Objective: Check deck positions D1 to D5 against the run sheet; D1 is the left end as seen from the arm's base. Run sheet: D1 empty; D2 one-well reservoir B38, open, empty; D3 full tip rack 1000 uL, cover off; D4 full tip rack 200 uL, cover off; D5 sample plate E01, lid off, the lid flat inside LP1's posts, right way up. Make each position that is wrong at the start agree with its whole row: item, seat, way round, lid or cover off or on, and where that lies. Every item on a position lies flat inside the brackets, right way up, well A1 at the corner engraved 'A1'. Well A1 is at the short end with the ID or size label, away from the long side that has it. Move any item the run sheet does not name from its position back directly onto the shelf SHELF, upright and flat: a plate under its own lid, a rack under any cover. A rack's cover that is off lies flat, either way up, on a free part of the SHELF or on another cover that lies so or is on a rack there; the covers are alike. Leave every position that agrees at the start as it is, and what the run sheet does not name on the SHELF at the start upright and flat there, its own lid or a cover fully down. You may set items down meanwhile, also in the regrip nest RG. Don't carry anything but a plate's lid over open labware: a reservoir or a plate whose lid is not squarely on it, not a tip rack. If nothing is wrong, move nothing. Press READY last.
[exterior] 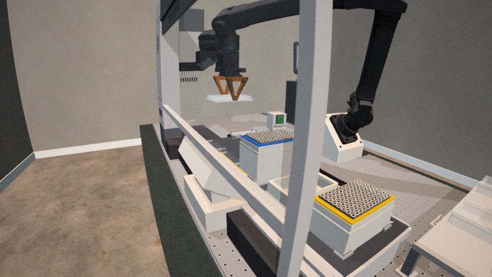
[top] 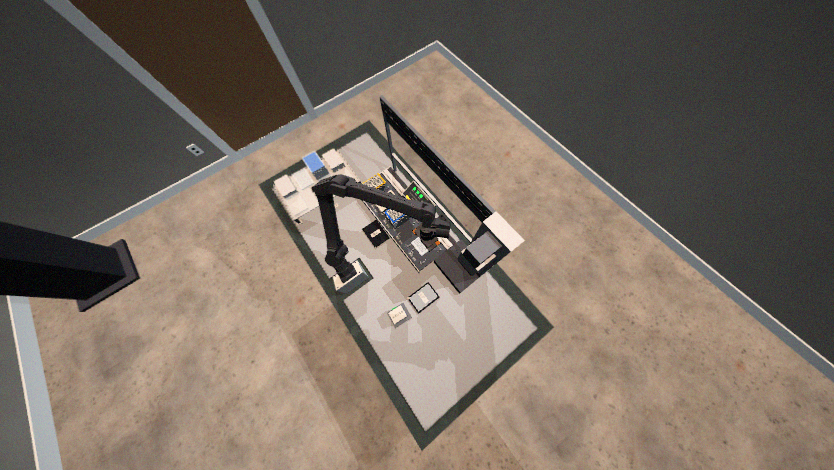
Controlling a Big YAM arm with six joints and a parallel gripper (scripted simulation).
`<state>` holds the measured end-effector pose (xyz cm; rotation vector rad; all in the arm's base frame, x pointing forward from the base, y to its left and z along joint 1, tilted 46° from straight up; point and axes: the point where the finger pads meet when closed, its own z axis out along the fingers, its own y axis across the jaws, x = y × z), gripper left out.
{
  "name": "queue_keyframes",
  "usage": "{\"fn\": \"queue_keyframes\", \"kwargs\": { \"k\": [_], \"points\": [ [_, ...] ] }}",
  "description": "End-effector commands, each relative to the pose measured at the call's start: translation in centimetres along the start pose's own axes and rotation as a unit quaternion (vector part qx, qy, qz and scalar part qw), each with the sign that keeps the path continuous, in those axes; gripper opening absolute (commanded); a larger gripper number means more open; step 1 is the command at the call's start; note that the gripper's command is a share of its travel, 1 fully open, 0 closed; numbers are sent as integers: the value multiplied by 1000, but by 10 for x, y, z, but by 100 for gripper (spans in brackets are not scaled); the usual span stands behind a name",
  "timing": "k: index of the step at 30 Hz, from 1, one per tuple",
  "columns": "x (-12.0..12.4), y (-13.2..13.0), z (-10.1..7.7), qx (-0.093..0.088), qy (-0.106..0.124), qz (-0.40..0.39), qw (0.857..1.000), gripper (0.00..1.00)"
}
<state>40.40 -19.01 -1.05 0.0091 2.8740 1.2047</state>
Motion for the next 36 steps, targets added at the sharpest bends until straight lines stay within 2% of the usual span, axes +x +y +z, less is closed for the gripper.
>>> {"fn": "queue_keyframes", "kwargs": {
  "k": [1,7,8,18,20,21,25,27,28,33,34,36],
  "points": [
    [-8,-2,-16,11,-14,-6,1000,0],
    [-8,-2,-16,11,-14,-6,1000,0],
    [2,-3,-16,4,-12,4,1000,0],
    [4,-3,-16,3,-12,5,1000,0],
    [-8,-2,-16,11,-14,-6,1000,0],
    [3,-2,-8,2,-8,5,1000,0],
    [-3,0,11,1,0,1,1000,0],
    [-11,-2,9,6,-6,-5,1000,0],
    [-6,-2,15,2,-2,0,1000,0],
    [1,-8,15,1,-7,9,1000,0],
    [-20,-9,4,15,-18,-9,1000,0],
    [-12,-3,21,6,-6,-5,1000,0]
  ]
}}
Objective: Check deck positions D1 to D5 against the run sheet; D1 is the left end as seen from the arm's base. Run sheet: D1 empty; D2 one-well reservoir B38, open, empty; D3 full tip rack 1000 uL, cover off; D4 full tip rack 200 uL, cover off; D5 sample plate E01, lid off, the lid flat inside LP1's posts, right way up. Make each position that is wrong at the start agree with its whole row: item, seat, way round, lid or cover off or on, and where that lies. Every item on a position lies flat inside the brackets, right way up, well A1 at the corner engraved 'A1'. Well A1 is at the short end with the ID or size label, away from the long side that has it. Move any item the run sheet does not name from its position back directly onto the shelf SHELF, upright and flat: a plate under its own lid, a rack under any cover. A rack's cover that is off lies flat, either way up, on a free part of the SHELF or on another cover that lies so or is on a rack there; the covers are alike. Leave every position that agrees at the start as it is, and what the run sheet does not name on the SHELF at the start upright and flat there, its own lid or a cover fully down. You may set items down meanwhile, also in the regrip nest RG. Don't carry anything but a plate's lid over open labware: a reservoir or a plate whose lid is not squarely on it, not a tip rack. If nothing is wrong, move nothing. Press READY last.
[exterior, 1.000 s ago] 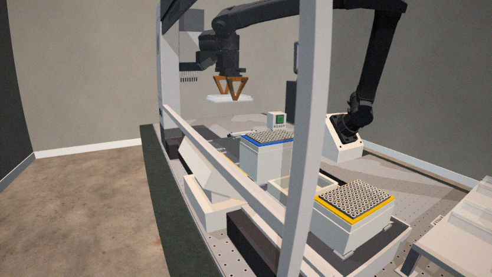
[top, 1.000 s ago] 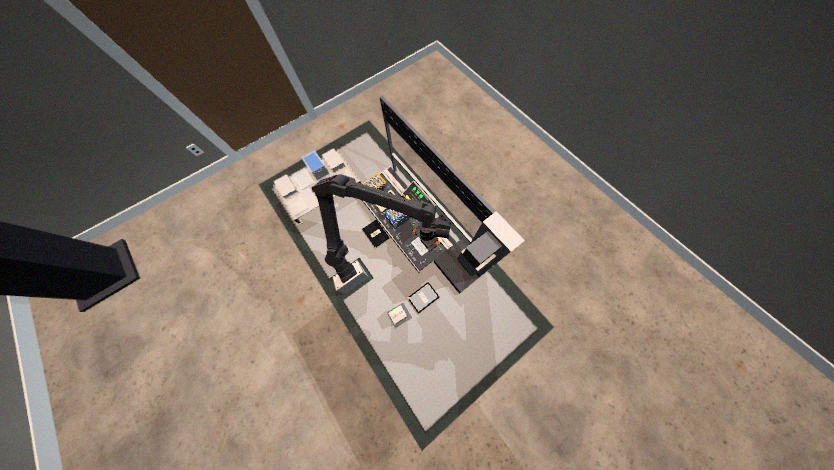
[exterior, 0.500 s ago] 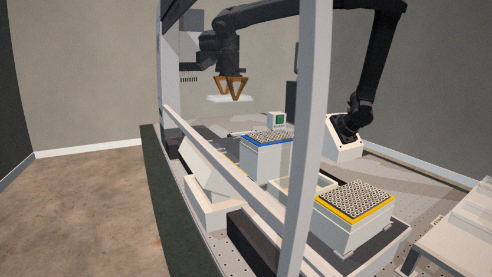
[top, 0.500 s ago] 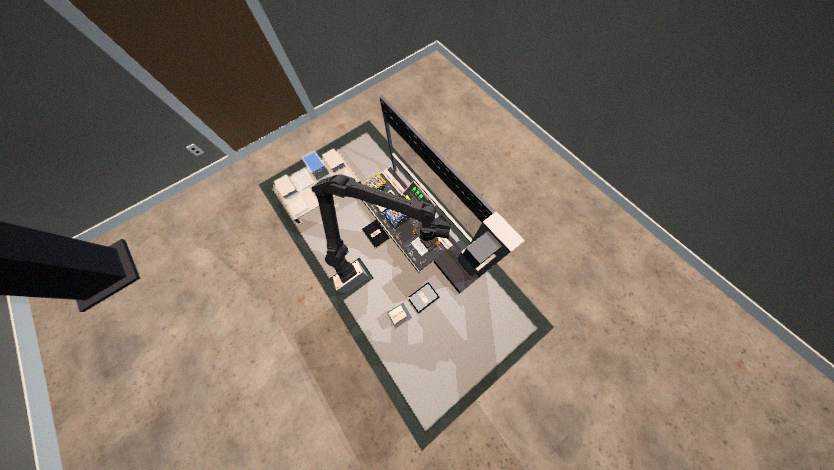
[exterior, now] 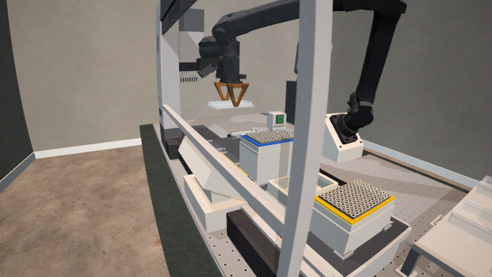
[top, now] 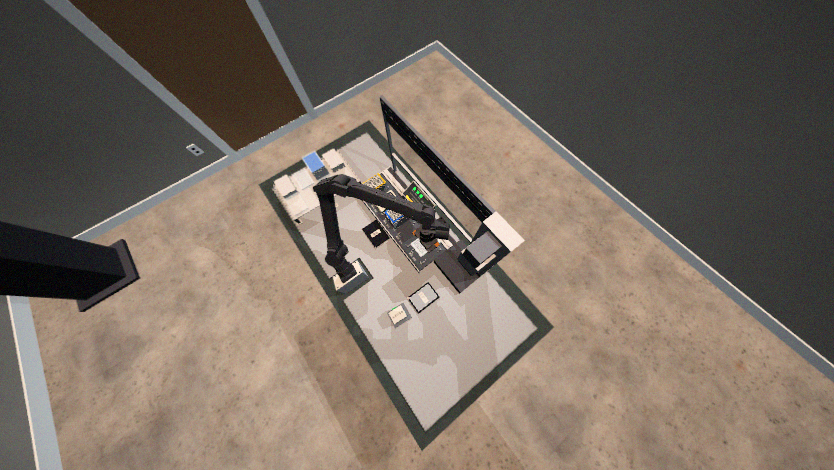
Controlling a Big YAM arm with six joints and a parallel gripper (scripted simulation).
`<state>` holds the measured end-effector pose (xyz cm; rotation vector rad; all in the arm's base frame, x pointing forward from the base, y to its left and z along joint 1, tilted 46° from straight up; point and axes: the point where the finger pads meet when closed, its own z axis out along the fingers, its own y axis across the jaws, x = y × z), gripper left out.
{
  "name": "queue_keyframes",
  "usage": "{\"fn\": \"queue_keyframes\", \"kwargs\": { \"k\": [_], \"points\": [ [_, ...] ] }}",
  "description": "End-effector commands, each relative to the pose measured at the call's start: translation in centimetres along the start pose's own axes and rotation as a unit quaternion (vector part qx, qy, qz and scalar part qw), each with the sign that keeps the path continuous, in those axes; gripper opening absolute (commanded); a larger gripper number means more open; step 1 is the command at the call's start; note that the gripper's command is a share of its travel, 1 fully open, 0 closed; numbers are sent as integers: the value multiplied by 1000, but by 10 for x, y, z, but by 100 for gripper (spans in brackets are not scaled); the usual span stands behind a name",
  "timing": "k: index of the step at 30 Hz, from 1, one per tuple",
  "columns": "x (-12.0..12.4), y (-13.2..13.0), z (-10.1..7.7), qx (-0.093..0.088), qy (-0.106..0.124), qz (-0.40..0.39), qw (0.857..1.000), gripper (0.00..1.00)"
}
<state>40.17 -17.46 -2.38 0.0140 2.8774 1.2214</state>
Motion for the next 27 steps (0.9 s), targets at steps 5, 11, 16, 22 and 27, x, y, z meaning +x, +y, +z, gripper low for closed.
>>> {"fn": "queue_keyframes", "kwargs": {
  "k": [5,11,16,22,27],
  "points": [
    [-8,-8,9,7,-10,0,1000,0],
    [-9,-5,24,6,-5,-3,1000,0],
    [-2,-13,21,5,-14,9,1000,0],
    [-9,-5,39,5,-5,-3,1000,0],
    [-11,-10,41,8,-12,-2,1000,0]
  ]
}}
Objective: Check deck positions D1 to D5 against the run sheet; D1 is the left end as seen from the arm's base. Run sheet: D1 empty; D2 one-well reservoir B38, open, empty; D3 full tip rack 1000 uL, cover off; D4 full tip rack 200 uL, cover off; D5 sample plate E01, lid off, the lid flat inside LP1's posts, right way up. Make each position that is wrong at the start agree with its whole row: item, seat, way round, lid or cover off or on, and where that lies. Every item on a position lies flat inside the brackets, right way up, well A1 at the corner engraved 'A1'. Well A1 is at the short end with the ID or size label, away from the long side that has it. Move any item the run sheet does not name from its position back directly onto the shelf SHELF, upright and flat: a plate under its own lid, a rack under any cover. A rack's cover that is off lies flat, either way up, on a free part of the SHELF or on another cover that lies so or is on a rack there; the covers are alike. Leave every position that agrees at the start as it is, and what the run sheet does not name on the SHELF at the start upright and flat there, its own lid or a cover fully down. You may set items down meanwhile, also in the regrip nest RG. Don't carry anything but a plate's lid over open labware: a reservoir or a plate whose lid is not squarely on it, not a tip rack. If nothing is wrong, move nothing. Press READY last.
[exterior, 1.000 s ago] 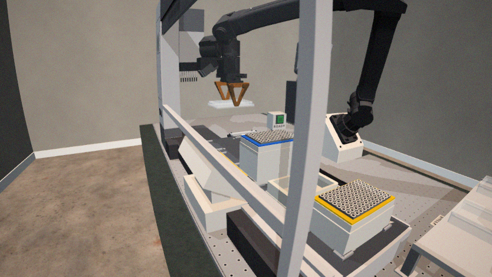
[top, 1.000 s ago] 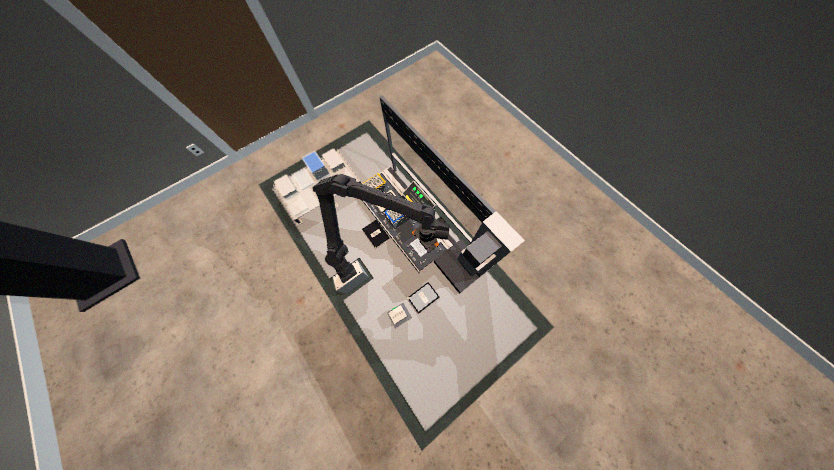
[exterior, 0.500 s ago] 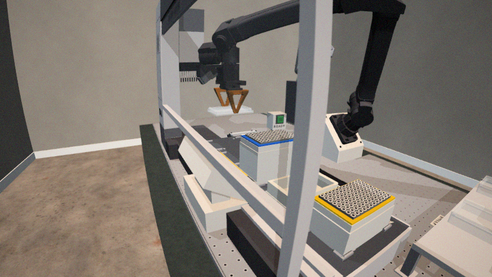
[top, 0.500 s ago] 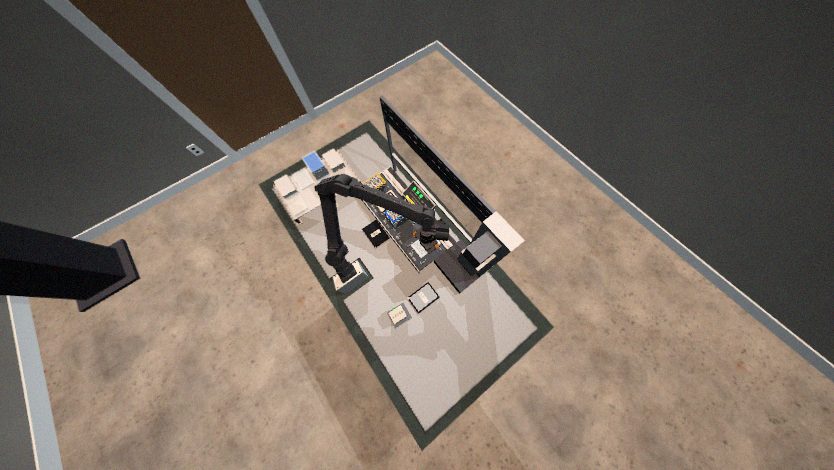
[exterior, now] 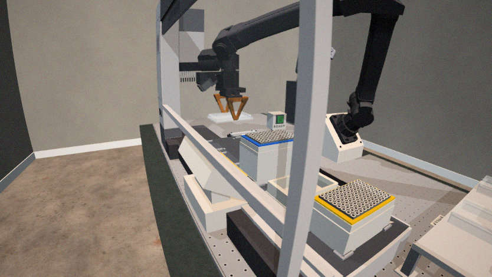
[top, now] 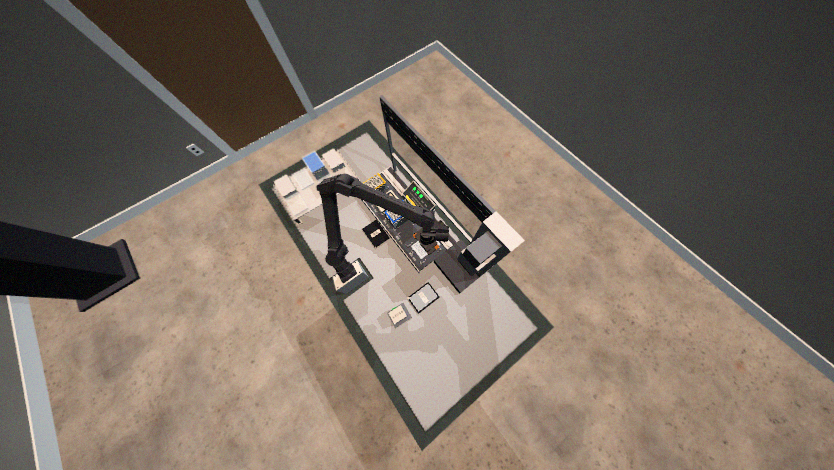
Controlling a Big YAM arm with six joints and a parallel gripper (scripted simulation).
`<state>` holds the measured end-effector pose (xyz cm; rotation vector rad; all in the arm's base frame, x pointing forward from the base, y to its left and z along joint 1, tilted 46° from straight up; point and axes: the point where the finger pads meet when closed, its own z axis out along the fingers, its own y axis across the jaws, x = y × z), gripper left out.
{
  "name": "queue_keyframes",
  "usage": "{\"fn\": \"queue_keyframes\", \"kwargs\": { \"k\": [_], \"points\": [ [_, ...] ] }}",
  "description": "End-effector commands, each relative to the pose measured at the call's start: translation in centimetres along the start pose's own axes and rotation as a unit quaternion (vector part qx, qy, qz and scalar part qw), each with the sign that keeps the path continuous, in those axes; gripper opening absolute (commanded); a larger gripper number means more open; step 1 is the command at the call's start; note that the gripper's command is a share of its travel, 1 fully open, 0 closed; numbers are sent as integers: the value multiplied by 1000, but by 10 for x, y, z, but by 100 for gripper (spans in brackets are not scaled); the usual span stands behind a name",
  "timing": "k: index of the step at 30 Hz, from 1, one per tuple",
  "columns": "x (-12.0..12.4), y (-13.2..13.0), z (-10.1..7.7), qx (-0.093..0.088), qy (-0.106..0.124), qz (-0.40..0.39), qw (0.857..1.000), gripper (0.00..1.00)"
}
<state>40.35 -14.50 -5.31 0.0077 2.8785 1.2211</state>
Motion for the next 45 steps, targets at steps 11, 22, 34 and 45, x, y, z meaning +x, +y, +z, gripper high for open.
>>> {"fn": "queue_keyframes", "kwargs": {
  "k": [11,22,34,45],
  "points": [
    [-10,-5,20,5,-7,-2,1000,0],
    [-6,-8,33,5,-9,3,1000,0],
    [-8,-9,52,5,-10,1,1000,0],
    [-6,-5,72,3,-4,0,1000,0]
  ]
}}
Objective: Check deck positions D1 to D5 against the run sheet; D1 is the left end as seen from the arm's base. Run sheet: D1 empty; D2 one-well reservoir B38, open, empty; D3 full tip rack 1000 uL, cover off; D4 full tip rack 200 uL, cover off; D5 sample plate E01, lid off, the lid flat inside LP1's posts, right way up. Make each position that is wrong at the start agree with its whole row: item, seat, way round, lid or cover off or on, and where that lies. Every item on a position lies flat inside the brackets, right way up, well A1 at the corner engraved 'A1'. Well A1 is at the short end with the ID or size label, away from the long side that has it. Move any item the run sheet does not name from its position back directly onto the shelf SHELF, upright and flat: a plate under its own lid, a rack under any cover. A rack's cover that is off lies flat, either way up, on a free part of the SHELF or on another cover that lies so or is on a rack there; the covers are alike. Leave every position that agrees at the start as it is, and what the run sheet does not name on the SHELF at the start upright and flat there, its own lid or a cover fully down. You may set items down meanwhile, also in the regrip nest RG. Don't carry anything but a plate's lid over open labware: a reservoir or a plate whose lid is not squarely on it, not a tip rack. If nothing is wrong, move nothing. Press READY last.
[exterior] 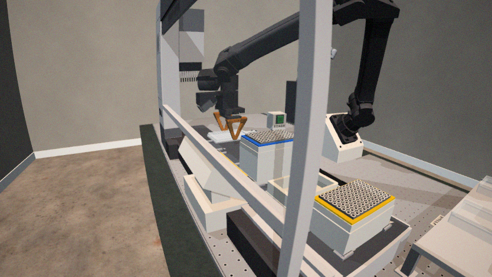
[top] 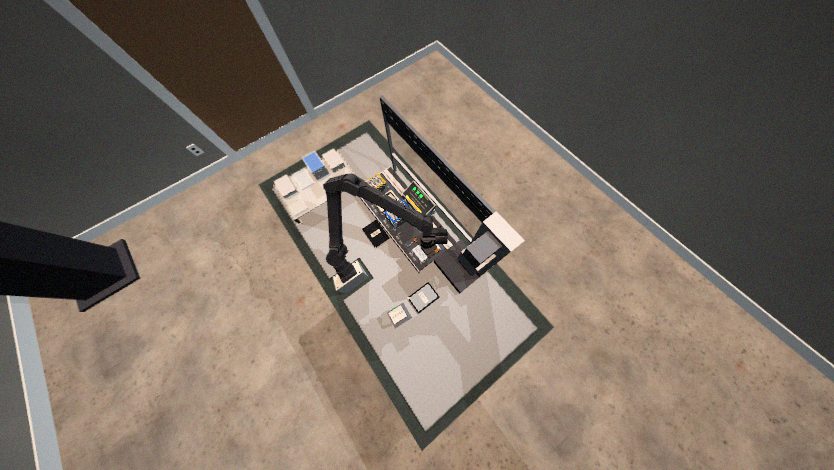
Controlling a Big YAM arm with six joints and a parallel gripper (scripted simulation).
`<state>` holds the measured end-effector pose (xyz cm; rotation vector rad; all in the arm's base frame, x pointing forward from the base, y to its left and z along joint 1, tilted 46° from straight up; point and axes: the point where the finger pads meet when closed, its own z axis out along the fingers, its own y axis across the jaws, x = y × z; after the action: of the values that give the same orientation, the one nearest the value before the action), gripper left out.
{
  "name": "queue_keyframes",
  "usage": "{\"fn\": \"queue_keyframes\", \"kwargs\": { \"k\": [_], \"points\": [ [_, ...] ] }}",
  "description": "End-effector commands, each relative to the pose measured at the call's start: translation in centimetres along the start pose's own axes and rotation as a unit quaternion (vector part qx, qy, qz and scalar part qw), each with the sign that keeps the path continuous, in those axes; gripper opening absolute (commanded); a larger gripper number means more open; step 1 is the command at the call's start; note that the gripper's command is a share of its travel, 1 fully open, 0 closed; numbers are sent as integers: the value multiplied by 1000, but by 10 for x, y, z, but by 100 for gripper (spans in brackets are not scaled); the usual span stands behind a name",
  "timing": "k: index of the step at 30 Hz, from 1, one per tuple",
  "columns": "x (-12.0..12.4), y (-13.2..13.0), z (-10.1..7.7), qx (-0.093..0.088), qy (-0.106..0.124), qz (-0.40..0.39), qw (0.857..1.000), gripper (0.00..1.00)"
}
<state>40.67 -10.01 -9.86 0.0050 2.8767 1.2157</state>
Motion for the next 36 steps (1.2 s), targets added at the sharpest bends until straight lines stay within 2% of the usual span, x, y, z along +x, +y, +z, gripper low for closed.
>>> {"fn": "queue_keyframes", "kwargs": {
  "k": [1,4,7,10,11,36],
  "points": [
    [-7,-4,8,3,-5,0,1000,0],
    [-2,-8,10,2,-9,7,1000,0],
    [-10,-15,0,8,-21,6,1000,0],
    [-11,-14,1,8,-20,5,1000,0],
    [-13,-6,-2,9,-17,-6,1000,0],
    [-13,-4,-2,9,-17,-6,1000,0]
  ]
}}
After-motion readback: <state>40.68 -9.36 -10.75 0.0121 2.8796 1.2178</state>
